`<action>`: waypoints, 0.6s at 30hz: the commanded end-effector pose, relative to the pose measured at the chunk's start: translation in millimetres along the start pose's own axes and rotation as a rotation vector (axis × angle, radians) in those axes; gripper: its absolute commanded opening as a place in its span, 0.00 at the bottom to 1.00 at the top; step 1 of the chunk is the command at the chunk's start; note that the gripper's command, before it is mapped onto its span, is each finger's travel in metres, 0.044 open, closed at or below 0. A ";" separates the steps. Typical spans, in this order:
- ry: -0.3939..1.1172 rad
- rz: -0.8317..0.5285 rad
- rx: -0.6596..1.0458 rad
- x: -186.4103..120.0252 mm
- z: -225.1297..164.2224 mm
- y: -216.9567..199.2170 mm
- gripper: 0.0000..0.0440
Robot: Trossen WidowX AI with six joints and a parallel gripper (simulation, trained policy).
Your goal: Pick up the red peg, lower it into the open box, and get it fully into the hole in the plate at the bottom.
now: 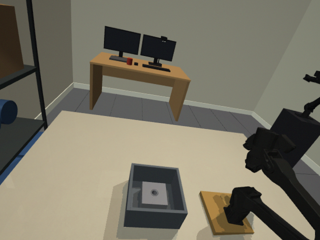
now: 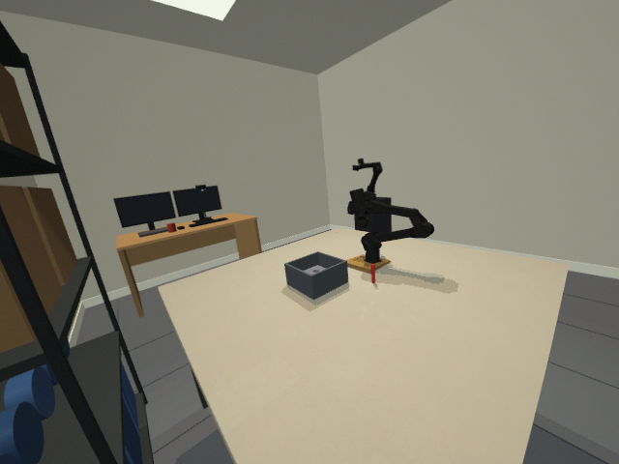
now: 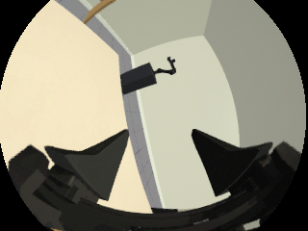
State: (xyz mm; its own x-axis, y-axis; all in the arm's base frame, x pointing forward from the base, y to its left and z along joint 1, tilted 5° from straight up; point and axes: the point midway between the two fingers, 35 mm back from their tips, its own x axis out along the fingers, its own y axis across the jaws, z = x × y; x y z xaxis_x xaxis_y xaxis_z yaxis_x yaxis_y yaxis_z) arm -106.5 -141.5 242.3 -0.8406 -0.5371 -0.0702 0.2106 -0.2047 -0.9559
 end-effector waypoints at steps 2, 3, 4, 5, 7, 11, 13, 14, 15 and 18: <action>-0.038 0.020 0.010 -2.0 6.7 1.7 0.98; -0.066 0.037 0.017 -3.6 11.9 3.9 1.00; -0.094 0.055 0.026 -5.5 17.3 6.3 1.00; -0.121 0.074 0.036 -7.6 22.7 8.6 1.00; -0.174 0.113 0.055 -12.4 33.4 13.4 1.00; -0.275 0.201 0.086 -24.6 54.0 24.0 1.00; -0.322 0.249 0.099 -32.1 63.6 29.6 1.00; -0.345 0.274 0.105 -36.1 68.2 32.4 1.00; -0.367 0.300 0.111 -40.4 72.6 35.3 1.00; -0.429 0.380 0.124 -54.5 85.0 44.0 1.00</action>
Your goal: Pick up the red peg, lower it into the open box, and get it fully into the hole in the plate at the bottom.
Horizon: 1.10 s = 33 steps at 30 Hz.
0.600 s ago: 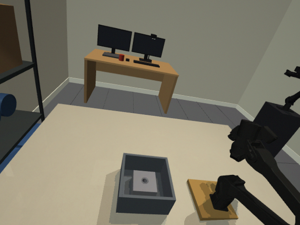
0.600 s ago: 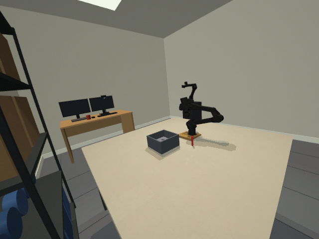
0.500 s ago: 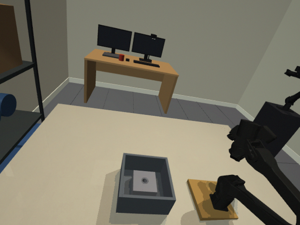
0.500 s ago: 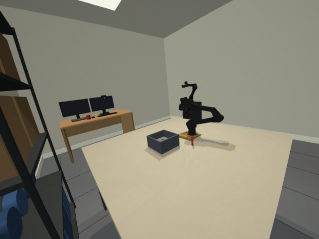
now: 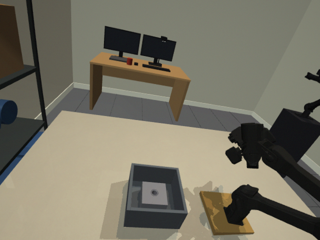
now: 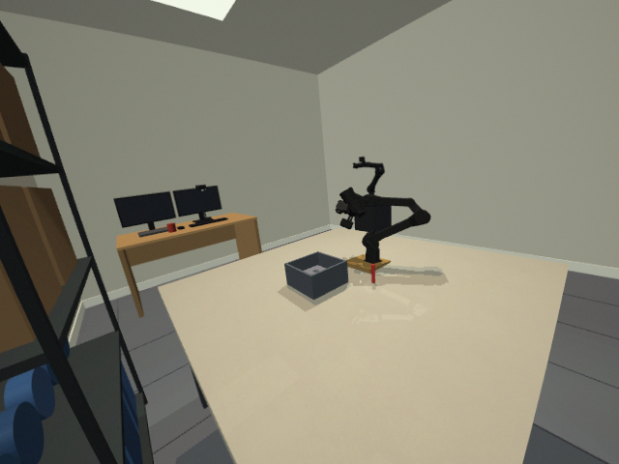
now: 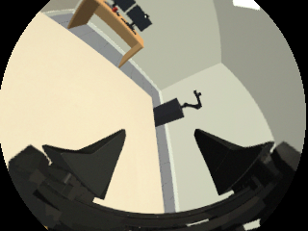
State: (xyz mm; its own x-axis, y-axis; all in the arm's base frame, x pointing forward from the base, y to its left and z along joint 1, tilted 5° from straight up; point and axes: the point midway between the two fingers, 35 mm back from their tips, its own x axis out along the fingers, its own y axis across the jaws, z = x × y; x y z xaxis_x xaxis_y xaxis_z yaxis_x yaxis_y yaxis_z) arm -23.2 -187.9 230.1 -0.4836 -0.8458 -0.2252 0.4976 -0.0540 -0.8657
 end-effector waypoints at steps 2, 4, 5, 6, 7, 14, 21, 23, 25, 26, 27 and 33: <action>-0.079 0.113 0.029 -8.7 20.4 18.0 1.00; -0.113 0.171 0.040 -14.4 29.3 27.4 1.00; -0.128 0.201 0.045 -17.7 33.6 32.2 1.00; -0.143 0.231 0.050 -21.2 37.7 37.0 1.00; -0.157 0.262 0.054 -24.9 41.6 41.8 1.00; -0.227 0.485 0.075 -58.4 63.7 75.6 1.00; -0.244 0.718 0.076 -103.7 73.4 107.7 1.00; -0.237 0.782 0.072 -118.2 73.3 116.0 1.00; -0.225 0.844 0.066 -132.9 71.9 123.5 1.00; -0.218 0.873 0.063 -140.2 70.7 127.0 1.00; -0.210 0.902 0.059 -147.6 69.2 130.3 1.00; -0.137 1.053 0.027 -191.0 54.0 146.5 1.00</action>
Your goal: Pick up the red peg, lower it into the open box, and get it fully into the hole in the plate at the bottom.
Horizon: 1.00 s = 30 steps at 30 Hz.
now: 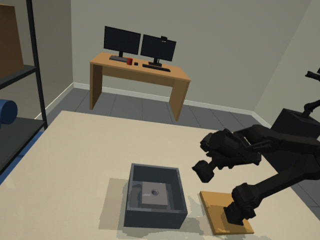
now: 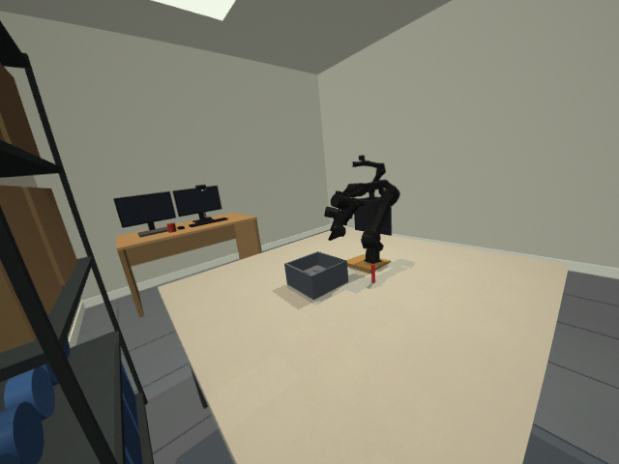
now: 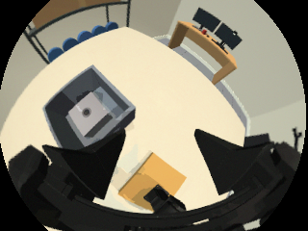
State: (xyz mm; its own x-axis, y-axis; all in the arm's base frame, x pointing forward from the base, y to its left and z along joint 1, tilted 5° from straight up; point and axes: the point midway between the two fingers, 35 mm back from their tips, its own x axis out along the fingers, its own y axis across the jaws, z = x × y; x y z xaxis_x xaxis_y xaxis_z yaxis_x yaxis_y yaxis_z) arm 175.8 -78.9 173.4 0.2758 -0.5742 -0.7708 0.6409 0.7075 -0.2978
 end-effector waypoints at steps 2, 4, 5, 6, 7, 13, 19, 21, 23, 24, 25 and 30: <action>0.063 0.090 0.018 -10.4 -10.5 29.6 1.00; 0.097 0.127 0.025 -15.8 -17.4 42.9 1.00; 0.115 0.143 0.028 -18.6 -21.2 49.3 1.00; 0.134 0.159 0.032 -21.4 -25.2 55.5 1.00; 0.154 0.173 0.036 -24.3 -29.5 61.5 1.00; 0.275 0.230 0.057 -41.1 -58.3 92.8 1.00; 0.383 0.253 0.069 -54.7 -88.9 117.5 1.00; 0.411 0.258 0.071 -58.0 -98.4 124.6 1.00; 0.434 0.262 0.070 -60.3 -107.6 131.3 1.00; 0.444 0.263 0.069 -60.9 -112.1 134.4 1.00; 0.454 0.265 0.068 -61.3 -116.6 137.5 1.00; 0.483 0.272 0.065 -58.2 -137.9 152.3 1.00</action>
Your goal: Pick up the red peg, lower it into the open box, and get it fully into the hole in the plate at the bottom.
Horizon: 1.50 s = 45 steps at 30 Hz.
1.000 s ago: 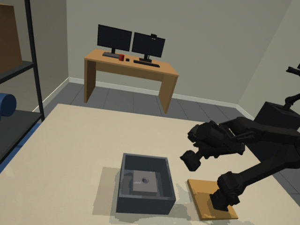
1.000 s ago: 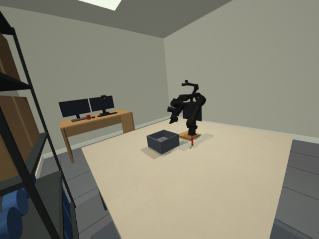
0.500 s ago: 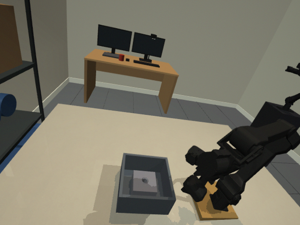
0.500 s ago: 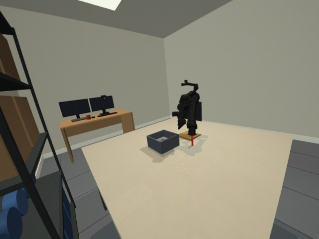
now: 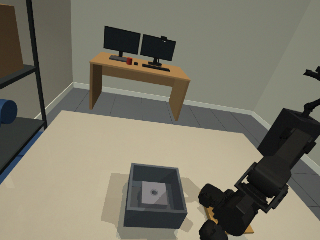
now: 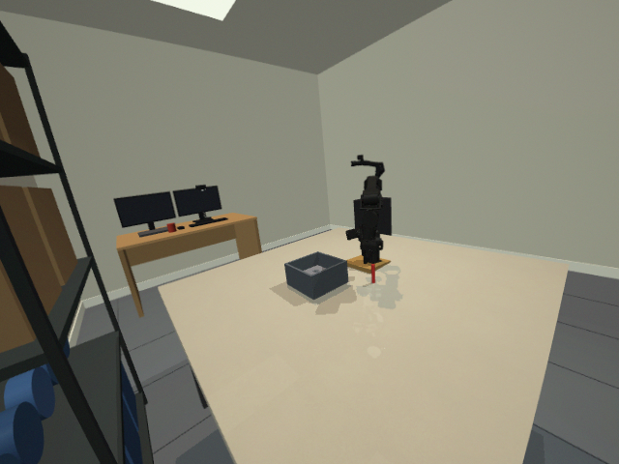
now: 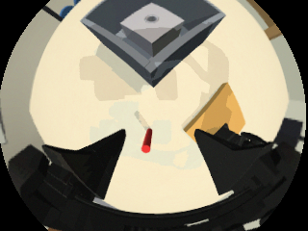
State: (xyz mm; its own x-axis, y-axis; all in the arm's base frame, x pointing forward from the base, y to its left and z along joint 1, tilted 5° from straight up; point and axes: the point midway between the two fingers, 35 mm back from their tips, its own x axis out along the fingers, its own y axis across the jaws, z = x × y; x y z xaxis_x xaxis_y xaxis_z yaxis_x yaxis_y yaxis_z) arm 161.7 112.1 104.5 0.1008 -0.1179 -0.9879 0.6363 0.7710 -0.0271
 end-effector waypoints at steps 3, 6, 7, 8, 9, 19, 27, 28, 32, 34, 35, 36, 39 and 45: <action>0.022 0.005 0.004 20.0 -16.1 9.1 1.00; 0.024 0.015 0.001 33.0 -22.6 14.1 1.00; 0.023 0.019 0.000 37.4 -24.3 15.7 1.00; 0.023 0.023 -0.002 41.7 -26.0 17.2 1.00; 0.022 0.028 -0.004 45.9 -27.5 18.6 0.99; 0.042 0.008 -0.033 78.2 -36.5 20.7 0.65; 0.058 -0.042 -0.025 86.3 -37.4 19.8 0.18; 0.059 -0.049 -0.024 86.9 -37.5 19.6 0.13; 0.048 -0.060 -0.026 84.7 -34.7 22.8 0.00; 0.027 -0.050 -0.029 77.8 -28.9 26.1 0.00; 0.019 -0.047 -0.031 74.1 -26.6 27.0 0.00; 0.011 -0.045 -0.033 70.3 -24.3 27.8 0.00; -0.012 -0.034 -0.033 57.9 -16.9 30.3 0.00; -0.056 -0.006 -0.011 29.8 0.3 35.6 0.00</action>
State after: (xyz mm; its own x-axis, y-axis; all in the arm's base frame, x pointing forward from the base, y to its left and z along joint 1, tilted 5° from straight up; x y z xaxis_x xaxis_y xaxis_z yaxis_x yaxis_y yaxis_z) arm 181.5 136.9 61.7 0.1155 -0.1573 -0.9808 0.6250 0.7789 -0.0514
